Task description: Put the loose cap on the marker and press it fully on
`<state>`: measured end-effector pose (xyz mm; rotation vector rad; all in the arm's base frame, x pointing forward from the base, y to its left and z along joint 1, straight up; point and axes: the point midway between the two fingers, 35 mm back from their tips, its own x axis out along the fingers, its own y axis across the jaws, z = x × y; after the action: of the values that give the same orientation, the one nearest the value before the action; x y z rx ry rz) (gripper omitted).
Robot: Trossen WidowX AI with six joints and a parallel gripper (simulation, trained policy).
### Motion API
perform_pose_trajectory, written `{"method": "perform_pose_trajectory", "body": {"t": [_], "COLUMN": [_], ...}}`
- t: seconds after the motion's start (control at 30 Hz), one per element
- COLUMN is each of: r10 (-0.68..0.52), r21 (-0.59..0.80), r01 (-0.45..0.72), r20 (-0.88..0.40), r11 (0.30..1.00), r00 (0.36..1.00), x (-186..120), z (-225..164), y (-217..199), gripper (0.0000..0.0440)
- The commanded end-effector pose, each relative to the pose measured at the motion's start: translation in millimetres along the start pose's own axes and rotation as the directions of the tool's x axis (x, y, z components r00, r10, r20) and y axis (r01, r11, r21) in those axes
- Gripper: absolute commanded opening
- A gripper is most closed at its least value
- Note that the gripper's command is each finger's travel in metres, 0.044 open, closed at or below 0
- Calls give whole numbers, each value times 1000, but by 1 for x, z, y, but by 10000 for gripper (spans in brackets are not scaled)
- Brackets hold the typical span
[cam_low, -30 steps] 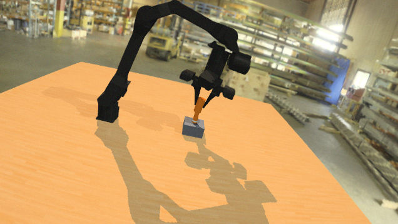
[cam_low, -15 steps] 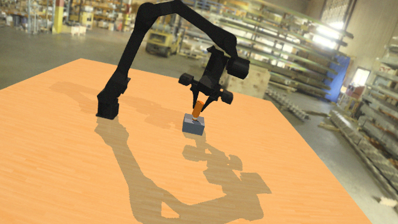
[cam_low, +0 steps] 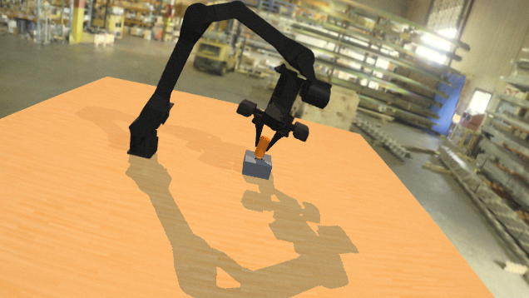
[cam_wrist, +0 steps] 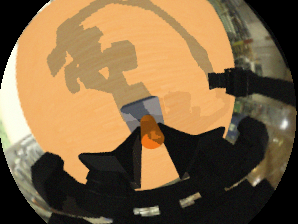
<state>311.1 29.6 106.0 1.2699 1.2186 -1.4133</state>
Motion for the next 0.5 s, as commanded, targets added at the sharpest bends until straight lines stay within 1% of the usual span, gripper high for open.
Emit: {"method": "perform_pose_trajectory", "body": {"t": [0.0, 0.3, 0.47], "r10": [-74, -75, -85], "r21": [-7, -7, -9], "r01": [74, 76, 85], "r20": [10, 10, 10], "r11": [997, 997, 996], "r00": [997, 997, 996], "x": [13, 13, 14], "z": [1, 1, 2], "y": [-13, -13, -16], "gripper": [90, 140, 183]}}
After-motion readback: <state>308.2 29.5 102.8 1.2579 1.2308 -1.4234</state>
